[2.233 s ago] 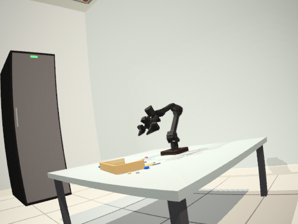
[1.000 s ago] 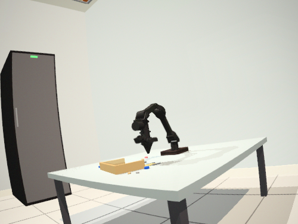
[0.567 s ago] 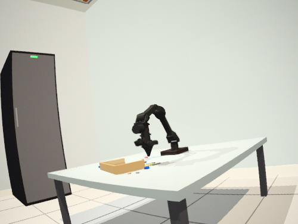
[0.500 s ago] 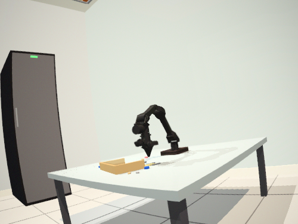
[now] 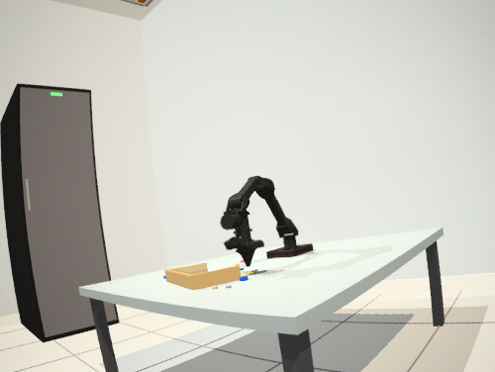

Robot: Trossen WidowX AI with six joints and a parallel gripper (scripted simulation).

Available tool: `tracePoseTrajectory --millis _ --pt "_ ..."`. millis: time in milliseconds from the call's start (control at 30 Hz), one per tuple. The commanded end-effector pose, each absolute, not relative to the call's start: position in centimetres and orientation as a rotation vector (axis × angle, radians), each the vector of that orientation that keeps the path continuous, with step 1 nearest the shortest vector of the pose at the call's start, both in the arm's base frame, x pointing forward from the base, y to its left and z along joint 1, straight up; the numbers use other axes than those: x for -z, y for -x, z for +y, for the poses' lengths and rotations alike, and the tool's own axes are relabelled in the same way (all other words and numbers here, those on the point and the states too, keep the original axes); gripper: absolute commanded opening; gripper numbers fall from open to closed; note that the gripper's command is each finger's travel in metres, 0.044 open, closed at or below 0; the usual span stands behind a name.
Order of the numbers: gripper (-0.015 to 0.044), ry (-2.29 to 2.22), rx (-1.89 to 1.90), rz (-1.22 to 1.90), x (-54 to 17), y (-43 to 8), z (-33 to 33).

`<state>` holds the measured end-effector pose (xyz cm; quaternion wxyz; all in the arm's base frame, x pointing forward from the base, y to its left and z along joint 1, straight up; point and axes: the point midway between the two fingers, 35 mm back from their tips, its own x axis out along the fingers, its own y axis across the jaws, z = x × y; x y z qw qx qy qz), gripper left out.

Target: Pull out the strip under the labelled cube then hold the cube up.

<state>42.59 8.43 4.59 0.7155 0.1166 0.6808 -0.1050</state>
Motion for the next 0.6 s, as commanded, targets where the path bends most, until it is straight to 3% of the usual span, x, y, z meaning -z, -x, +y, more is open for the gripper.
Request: tracePoseTrajectory --millis 0,567 --pt "0.0 -0.261 0.236 1.513 -3.6 -42.5 8.5" --pt "0.0 -0.261 0.236 1.513 -2.2 -42.4 8.6"
